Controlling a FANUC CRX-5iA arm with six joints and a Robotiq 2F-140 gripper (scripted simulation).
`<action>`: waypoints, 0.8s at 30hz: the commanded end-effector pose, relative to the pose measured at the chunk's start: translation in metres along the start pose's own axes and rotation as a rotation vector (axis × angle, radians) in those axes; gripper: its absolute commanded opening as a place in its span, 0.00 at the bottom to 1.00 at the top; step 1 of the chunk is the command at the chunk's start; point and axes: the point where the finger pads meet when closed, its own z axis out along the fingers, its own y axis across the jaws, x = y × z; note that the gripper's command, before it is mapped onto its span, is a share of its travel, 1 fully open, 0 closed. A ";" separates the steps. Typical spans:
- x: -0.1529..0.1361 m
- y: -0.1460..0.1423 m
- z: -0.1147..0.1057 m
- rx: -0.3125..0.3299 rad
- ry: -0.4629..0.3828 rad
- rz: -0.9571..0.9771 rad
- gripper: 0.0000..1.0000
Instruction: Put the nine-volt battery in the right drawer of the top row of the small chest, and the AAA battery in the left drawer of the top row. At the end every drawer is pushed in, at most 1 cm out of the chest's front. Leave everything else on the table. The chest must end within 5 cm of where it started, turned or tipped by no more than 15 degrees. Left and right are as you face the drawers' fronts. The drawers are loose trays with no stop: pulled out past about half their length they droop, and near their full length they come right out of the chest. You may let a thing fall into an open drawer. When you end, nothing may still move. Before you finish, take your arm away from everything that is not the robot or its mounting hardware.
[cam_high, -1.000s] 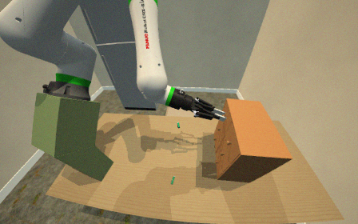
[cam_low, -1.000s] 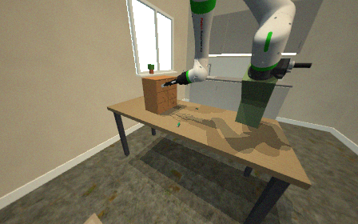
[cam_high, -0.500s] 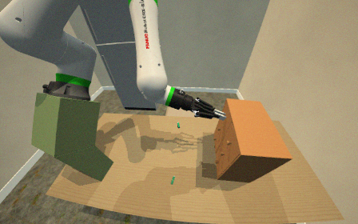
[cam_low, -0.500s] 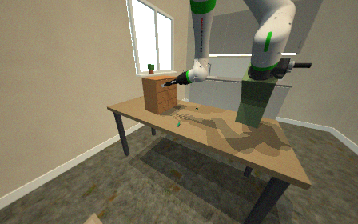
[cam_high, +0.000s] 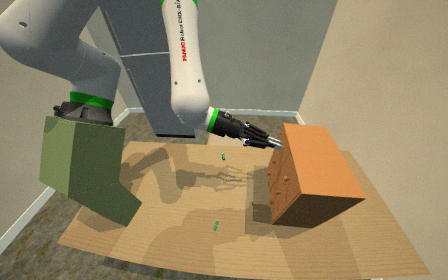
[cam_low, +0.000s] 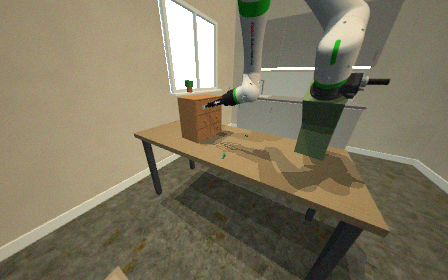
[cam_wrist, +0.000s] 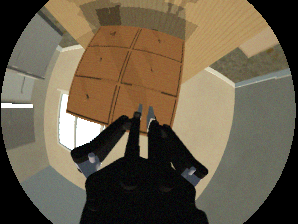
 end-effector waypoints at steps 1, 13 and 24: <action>0.000 0.000 0.000 0.000 0.000 0.000 0.08; 0.001 0.000 -0.003 0.000 0.000 0.000 0.08; 0.003 0.000 -0.010 0.000 0.000 0.000 0.08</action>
